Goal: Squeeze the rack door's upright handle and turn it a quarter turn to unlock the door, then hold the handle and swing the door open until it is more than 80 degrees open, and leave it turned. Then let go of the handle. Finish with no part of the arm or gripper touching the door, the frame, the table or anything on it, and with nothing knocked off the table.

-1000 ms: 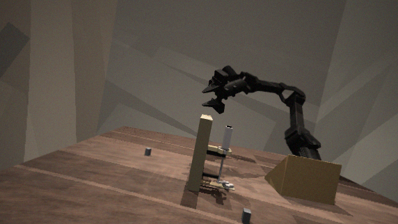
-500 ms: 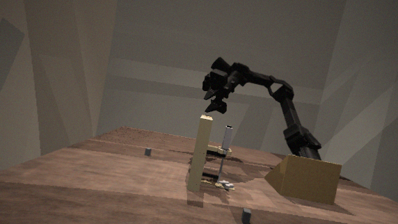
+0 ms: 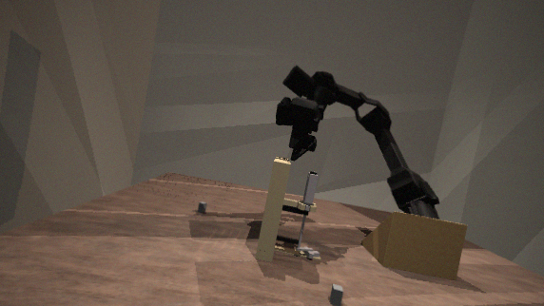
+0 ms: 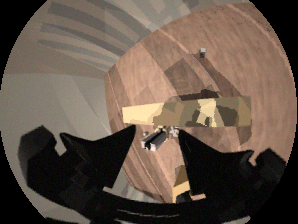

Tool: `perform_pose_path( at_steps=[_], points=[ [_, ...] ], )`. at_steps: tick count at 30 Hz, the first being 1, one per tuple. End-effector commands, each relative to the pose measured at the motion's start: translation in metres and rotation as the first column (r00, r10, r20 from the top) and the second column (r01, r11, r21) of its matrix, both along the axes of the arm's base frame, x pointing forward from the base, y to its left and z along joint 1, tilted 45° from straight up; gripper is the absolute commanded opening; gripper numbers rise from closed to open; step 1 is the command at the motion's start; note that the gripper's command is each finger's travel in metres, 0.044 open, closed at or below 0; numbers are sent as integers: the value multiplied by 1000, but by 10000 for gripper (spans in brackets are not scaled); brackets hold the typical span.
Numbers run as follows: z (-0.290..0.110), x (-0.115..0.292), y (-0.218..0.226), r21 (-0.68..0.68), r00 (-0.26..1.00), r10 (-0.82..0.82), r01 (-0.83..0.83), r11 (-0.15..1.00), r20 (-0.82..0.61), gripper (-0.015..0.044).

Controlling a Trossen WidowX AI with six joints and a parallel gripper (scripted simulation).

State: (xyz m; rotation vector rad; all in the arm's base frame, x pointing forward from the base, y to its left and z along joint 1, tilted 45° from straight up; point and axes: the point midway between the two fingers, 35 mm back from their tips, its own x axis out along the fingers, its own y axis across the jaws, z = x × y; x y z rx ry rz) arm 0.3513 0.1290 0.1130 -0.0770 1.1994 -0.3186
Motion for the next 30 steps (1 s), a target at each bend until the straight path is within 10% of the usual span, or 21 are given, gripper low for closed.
perform_pose_path(
  at_steps=[1,30],
  points=[
    [-12,-5,8,-64,998,-7,4,998,-55,296],
    [-49,-43,40,-474,961,-67,-71,878,-268,296]
  ],
)
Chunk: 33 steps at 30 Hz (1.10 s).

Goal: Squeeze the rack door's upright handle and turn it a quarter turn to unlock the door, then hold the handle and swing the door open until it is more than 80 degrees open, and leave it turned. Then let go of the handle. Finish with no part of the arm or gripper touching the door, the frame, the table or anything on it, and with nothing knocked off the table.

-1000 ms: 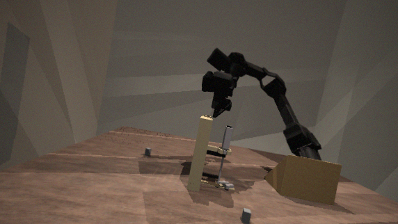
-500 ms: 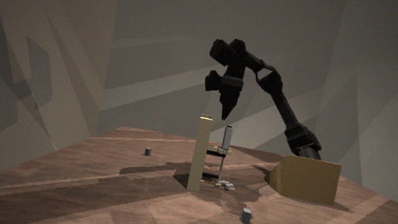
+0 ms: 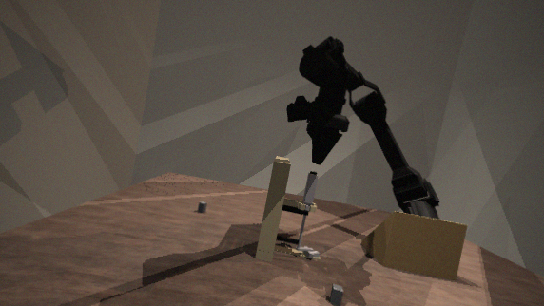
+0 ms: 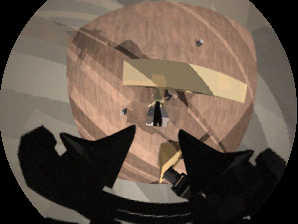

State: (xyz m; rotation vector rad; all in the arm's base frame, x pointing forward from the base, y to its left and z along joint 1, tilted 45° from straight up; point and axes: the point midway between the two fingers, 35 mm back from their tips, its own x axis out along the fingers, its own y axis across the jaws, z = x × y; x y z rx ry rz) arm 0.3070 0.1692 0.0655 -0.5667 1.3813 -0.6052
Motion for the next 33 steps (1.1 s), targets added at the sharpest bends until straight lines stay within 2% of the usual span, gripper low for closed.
perform_pose_path(
  at_steps=[1,33],
  points=[
    [-2,2,-1,-13,1000,-2,2,1000,4,296],
    [-39,7,-37,-7,1000,-10,10,1000,-13,296]
  ],
)
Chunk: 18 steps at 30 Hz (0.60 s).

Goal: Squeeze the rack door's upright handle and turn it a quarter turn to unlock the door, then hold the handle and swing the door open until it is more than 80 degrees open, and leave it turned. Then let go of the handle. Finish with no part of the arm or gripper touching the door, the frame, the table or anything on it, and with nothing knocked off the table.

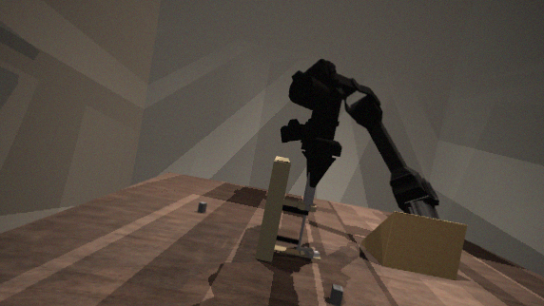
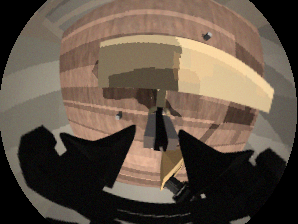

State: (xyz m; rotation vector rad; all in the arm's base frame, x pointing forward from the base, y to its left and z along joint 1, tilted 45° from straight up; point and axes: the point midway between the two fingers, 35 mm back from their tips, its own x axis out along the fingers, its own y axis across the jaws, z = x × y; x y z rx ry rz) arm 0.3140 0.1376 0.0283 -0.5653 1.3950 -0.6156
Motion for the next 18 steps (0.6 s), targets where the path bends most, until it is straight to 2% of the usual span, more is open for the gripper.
perform_pose_path(
  at_steps=[1,11,18],
  points=[
    [-3,0,-7,-3,1000,2,-2,1000,-3,296],
    [-13,0,-17,-2,1000,0,0,1000,-7,296],
    [-13,0,-17,-2,1000,0,0,1000,-7,113]
  ],
)
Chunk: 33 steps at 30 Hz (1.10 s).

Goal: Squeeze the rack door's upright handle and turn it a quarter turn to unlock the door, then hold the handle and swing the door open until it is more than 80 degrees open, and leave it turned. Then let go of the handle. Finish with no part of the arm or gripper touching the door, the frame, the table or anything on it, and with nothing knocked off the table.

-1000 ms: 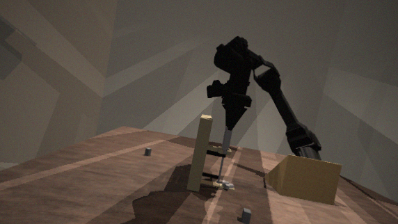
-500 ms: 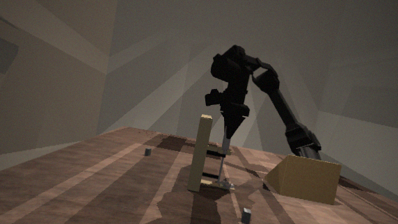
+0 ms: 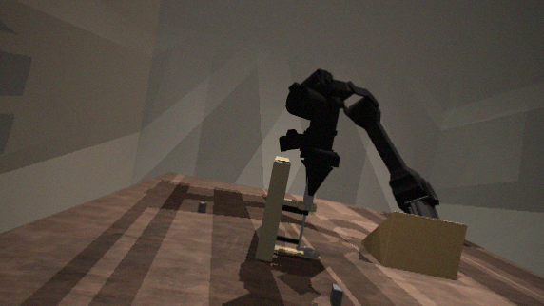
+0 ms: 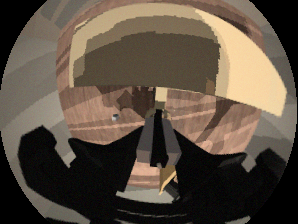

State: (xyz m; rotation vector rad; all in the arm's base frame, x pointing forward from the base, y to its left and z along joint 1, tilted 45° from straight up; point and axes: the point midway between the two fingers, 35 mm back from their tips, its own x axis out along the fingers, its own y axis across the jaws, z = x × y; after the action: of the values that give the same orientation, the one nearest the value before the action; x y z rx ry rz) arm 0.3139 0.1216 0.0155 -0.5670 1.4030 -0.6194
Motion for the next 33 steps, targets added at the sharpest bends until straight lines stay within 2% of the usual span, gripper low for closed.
perform_pose_path(
  at_steps=[1,13,17,25,33],
  points=[
    [0,0,-1,0,1000,5,-5,1000,0,106],
    [0,0,-1,0,1000,5,-5,1000,0,26],
    [0,0,-1,-1,1000,10,-10,1000,-5,24],
    [0,0,-1,10,932,259,-266,964,-253,24],
    [0,0,-1,94,722,486,-511,854,-492,24]
  ],
)
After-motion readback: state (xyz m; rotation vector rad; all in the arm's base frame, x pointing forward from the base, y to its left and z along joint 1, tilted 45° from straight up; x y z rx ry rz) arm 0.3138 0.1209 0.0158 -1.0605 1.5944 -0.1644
